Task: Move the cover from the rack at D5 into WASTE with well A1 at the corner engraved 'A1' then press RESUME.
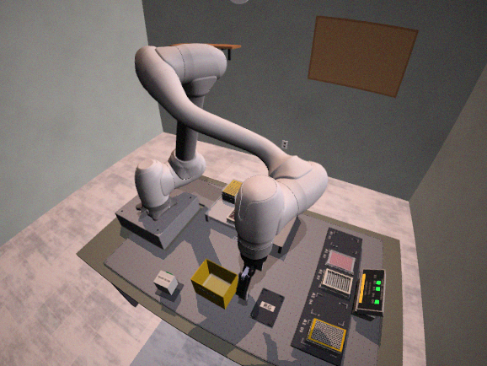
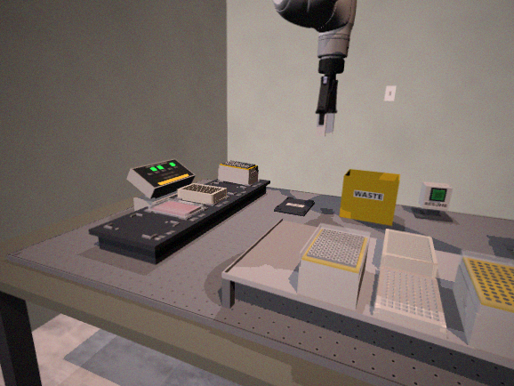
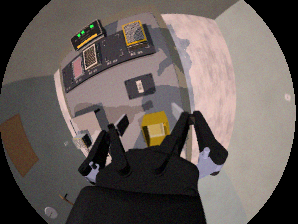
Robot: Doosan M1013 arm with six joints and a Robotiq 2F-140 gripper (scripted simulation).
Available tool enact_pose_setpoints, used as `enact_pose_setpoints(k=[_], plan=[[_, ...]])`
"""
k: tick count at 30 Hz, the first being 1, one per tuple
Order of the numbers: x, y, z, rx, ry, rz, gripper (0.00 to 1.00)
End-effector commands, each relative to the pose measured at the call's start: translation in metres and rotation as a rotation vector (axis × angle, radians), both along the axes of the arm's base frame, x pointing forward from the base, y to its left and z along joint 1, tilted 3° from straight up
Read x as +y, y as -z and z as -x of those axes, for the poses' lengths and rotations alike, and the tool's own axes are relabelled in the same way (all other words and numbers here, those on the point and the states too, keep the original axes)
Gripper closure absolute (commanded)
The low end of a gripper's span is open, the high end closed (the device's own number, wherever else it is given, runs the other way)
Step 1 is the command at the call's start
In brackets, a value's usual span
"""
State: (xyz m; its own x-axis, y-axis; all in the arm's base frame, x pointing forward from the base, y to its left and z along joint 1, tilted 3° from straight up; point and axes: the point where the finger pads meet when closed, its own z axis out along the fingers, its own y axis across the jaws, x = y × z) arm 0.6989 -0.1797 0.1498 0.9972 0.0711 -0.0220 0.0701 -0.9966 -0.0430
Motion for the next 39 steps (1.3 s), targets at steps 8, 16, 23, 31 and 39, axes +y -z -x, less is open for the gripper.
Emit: enact_pose_setpoints(k=[8,16,23,31,39], plan=[[0.002,0.001,-0.051,0.0,0.0,0.0,0.23],[0.004,0.002,-0.081,0.0,0.0,0.0,0.23],[0.005,0.003,-0.116,0.0,0.0,0.0,0.23],[0.007,0.003,-0.146,0.0,0.0,0.0,0.23],[0.008,0.004,-0.186,0.0,0.0,0.0,0.23]])
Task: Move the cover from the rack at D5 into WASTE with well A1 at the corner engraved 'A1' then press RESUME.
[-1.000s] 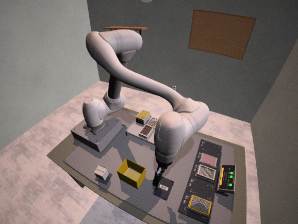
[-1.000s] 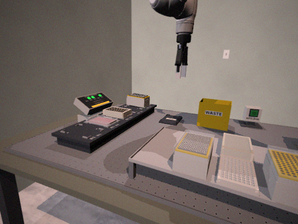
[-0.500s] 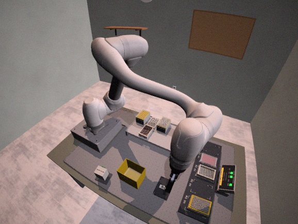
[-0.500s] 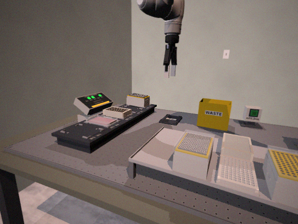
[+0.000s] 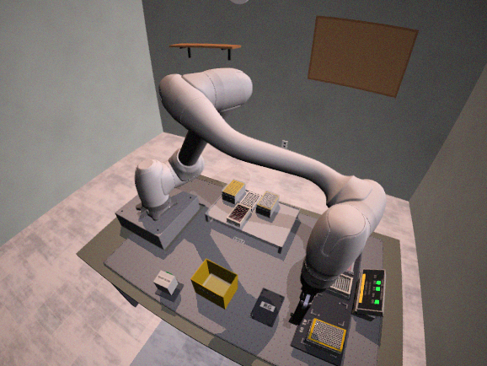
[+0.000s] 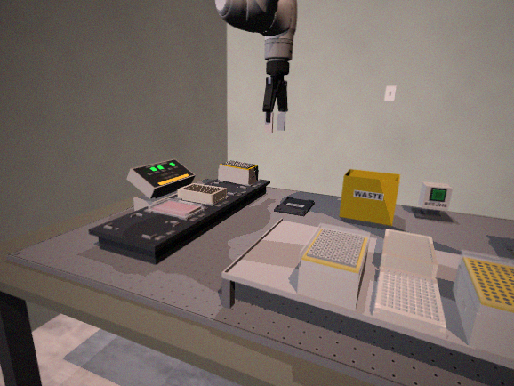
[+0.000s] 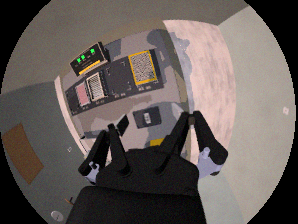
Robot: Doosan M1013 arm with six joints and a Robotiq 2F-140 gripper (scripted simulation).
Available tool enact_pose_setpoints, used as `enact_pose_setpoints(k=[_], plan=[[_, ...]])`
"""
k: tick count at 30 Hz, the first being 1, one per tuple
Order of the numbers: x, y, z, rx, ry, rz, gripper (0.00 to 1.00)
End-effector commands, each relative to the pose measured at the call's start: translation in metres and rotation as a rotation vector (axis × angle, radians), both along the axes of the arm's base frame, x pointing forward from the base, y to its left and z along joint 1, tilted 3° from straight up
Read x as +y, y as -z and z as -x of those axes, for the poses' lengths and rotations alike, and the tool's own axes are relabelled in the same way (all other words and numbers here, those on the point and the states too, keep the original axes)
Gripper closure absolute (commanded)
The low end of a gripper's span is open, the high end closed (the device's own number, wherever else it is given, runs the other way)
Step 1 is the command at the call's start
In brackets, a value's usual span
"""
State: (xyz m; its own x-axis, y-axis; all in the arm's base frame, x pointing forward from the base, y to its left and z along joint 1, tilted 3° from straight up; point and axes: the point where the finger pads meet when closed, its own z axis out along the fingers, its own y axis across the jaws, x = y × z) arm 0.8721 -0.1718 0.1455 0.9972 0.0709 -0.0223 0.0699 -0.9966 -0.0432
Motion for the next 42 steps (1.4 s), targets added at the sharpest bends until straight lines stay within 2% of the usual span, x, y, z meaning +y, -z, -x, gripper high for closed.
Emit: enact_pose_setpoints(k=[1,6,8,23,25,29,34,40,42], plan=[[0.001,0.0,-0.018,0.0,0.0,0.0,0.23],[0.002,0.001,-0.042,0.0,0.0,0.0,0.23],[0.002,0.001,-0.042,0.0,0.0,0.0,0.23],[0.005,0.002,-0.117,0.0,0.0,0.0,0.23],[0.005,0.002,-0.117,0.0,0.0,0.0,0.23],[0.006,0.003,-0.137,0.0,0.0,0.0,0.23],[0.006,0.003,-0.138,0.0,0.0,0.0,0.23],[0.007,0.023,-0.138,0.0,0.0,0.0,0.23],[0.007,0.023,-0.138,0.0,0.0,0.0,0.23]])
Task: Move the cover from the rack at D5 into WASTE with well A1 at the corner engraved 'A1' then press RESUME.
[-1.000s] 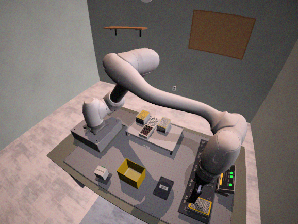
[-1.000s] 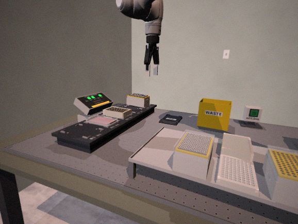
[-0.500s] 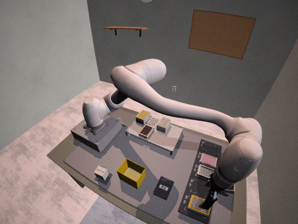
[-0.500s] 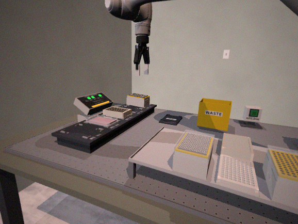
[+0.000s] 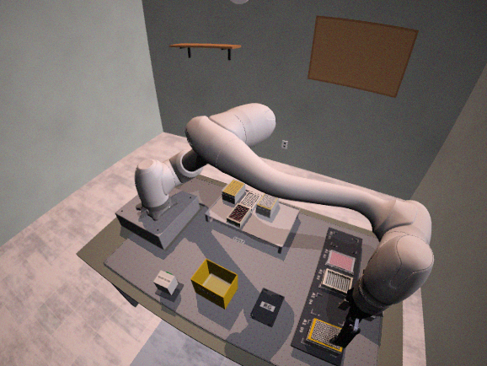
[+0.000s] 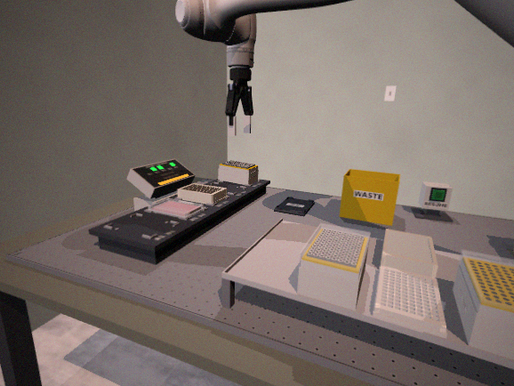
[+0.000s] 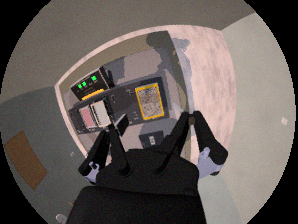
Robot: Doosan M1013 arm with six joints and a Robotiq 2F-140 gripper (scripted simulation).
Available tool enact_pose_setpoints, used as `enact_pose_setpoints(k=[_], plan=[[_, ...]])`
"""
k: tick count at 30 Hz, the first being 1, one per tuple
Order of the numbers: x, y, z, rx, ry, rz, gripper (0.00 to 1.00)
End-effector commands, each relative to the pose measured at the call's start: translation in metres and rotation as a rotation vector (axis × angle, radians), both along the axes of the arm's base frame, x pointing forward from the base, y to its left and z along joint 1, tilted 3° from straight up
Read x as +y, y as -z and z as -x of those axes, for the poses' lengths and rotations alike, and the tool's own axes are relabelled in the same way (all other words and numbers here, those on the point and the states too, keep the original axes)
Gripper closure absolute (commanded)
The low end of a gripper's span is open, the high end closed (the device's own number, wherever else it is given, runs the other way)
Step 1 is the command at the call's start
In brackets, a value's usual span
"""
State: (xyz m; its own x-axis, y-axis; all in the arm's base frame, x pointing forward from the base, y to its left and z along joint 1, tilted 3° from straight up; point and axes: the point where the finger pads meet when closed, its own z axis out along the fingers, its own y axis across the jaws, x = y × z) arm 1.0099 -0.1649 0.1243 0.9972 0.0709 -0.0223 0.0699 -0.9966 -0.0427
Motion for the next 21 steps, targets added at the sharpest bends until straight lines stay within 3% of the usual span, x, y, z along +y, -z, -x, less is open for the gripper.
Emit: enact_pose_setpoints(k=[1,21], plan=[[0.0,0.005,0.0,0.0,0.0,-0.001,0.23],[0.003,0.065,0.002,0.0,0.0,-0.001,0.23]])
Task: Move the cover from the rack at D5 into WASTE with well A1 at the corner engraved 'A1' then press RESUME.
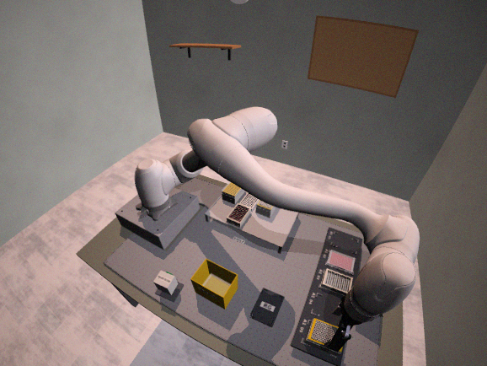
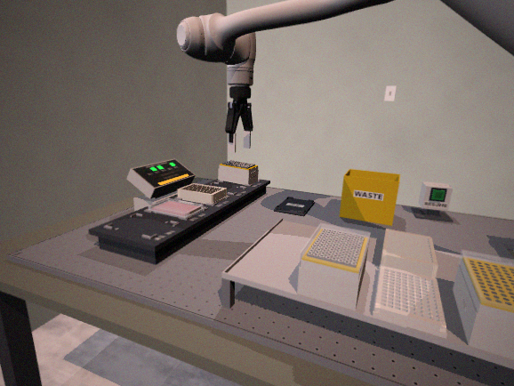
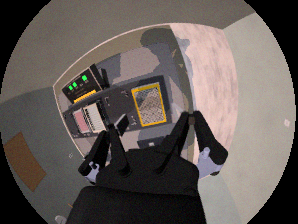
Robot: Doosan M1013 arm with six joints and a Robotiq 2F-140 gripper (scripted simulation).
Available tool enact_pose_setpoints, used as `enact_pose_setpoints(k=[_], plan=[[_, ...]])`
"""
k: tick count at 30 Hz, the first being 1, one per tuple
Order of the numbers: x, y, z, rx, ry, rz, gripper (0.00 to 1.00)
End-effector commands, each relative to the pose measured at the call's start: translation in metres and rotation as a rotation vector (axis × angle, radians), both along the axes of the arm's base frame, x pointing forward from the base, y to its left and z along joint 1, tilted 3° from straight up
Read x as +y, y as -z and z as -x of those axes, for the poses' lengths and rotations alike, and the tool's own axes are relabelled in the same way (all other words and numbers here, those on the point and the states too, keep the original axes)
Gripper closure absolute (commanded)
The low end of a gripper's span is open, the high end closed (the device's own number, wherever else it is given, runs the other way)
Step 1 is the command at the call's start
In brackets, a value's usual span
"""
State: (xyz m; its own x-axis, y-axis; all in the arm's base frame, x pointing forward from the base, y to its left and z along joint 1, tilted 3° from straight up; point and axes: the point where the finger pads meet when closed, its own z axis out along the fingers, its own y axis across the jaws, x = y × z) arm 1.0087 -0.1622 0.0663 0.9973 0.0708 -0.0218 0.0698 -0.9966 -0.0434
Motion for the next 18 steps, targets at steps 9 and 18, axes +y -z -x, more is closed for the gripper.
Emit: enact_pose_setpoints(k=[9,18], plan=[[0.0004,0.0117,0.0004,0.0,0.0,0.0,0.23],[0.0004,0.0117,0.0004,0.0,0.0,0.0,0.23]])
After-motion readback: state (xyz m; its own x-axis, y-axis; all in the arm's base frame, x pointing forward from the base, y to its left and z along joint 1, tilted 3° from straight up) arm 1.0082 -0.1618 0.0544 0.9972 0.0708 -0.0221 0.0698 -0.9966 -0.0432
